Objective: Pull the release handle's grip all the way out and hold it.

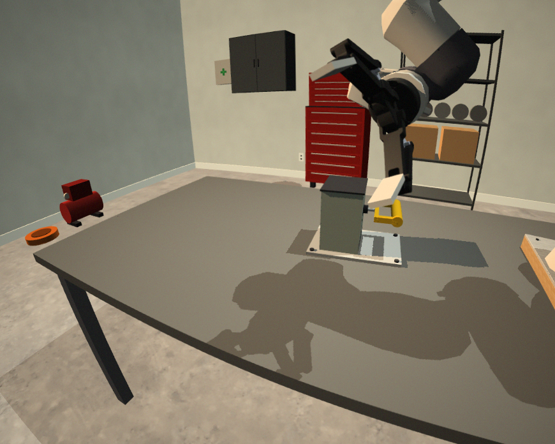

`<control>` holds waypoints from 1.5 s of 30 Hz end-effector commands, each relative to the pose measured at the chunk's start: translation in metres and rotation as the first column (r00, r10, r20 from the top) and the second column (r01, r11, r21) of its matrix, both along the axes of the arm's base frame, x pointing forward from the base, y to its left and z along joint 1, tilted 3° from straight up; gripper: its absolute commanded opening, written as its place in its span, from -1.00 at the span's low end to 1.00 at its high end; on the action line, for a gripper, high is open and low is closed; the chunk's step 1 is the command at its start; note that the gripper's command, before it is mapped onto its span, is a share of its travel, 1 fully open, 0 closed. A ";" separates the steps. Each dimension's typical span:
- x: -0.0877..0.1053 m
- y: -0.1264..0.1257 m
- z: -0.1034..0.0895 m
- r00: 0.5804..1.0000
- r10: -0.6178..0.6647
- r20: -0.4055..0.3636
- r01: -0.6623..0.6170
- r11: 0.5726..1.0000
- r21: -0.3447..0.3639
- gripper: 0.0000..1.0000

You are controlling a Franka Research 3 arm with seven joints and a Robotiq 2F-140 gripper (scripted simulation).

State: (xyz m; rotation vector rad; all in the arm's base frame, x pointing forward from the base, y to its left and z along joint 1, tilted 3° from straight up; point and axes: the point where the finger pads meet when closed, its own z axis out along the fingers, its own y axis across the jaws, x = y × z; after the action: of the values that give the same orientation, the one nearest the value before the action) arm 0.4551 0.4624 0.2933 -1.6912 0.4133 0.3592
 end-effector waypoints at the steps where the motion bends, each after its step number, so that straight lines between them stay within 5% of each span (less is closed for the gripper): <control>1: 0.000 0.000 0.000 1.000 0.000 0.000 0.000 1.000 0.000 1.00; 19: -0.001 -0.001 -0.001 1.000 0.003 -0.006 -0.003 1.000 -0.006 1.00; 25: -0.018 -0.039 -0.038 0.986 0.034 -0.165 -0.065 0.981 -0.184 1.00; 35: -0.025 -0.062 -0.056 0.971 0.021 -0.238 -0.089 0.957 -0.277 1.00; 38: -0.029 -0.085 -0.072 0.955 -0.007 -0.297 -0.105 0.926 -0.362 1.00; 42: -0.029 -0.086 -0.073 0.954 -0.009 -0.299 -0.106 0.925 -0.365 1.00; 45: -0.033 -0.112 -0.088 0.935 -0.054 -0.349 -0.118 0.884 -0.453 1.00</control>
State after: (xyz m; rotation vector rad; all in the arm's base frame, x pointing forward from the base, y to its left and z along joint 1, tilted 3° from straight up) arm 0.4226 0.3690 0.2162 -2.0674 0.6126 0.5526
